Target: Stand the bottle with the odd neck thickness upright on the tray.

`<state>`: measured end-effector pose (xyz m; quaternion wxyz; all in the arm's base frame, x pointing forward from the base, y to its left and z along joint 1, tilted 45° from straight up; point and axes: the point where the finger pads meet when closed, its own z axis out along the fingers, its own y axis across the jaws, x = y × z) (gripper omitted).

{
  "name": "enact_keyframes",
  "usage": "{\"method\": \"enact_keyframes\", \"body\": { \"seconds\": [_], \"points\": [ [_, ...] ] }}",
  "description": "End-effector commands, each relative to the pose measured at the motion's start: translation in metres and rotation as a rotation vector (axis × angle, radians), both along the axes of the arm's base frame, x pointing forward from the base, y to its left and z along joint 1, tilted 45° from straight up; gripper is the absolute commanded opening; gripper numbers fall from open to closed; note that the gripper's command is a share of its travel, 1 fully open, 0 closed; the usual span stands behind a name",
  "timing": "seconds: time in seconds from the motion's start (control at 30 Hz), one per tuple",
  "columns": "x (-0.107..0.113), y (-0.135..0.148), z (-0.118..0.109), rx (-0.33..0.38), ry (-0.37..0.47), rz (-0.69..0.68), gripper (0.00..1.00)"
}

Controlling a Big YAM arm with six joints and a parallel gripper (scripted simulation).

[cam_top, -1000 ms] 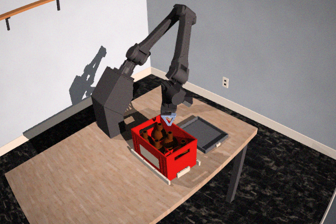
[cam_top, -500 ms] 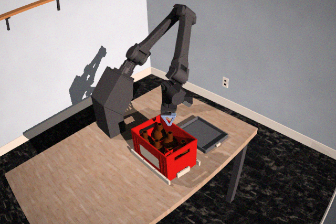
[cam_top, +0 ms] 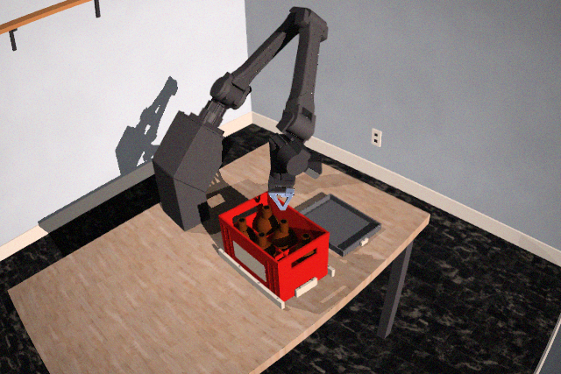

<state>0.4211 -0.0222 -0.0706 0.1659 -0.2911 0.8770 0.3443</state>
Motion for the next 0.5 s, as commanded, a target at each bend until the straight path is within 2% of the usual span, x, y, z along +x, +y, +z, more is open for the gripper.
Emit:
{"method": "enact_keyframes", "body": {
  "seconds": [0.0, 0.47],
  "points": [
    [0.0018, 0.0073, -0.0089, 0.0, 0.008, 0.01, 0.61],
    [0.0001, 0.0164, -0.0174, 0.004, 0.012, 0.009, 0.61]
  ]
}}
